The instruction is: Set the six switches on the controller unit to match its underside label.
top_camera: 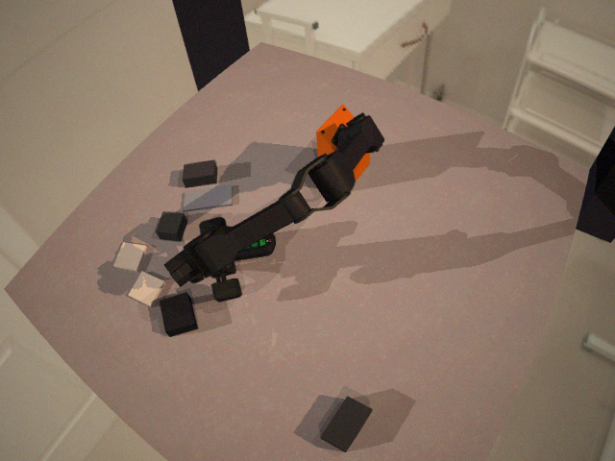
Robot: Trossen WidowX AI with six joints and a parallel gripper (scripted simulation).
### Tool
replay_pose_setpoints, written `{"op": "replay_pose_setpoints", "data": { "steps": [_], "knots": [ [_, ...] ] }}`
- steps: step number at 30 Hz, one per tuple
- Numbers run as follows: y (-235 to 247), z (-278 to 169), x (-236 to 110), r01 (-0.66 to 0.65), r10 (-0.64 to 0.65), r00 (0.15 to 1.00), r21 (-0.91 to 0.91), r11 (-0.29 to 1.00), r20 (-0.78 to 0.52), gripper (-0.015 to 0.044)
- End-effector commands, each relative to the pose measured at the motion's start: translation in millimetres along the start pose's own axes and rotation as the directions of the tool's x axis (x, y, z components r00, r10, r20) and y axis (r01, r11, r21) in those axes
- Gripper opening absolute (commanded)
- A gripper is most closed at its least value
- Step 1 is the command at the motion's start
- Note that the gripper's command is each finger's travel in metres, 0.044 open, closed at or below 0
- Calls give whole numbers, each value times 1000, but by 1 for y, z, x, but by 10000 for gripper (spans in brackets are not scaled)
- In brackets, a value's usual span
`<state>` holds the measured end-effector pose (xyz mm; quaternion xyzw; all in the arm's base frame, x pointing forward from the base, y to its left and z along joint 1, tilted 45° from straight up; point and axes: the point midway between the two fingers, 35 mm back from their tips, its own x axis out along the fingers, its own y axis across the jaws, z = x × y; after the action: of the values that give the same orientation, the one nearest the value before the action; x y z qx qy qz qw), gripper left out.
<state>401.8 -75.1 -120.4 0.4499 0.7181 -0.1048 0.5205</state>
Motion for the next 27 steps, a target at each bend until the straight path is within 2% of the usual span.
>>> {"op": "replay_pose_setpoints", "data": {
  "steps": [1,27],
  "knots": [
    [-11,-1,3,10,-10,1000,13,1000,-11,0],
    [-25,1,7,11,-10,1000,14,1000,-11,0]
  ]
}}
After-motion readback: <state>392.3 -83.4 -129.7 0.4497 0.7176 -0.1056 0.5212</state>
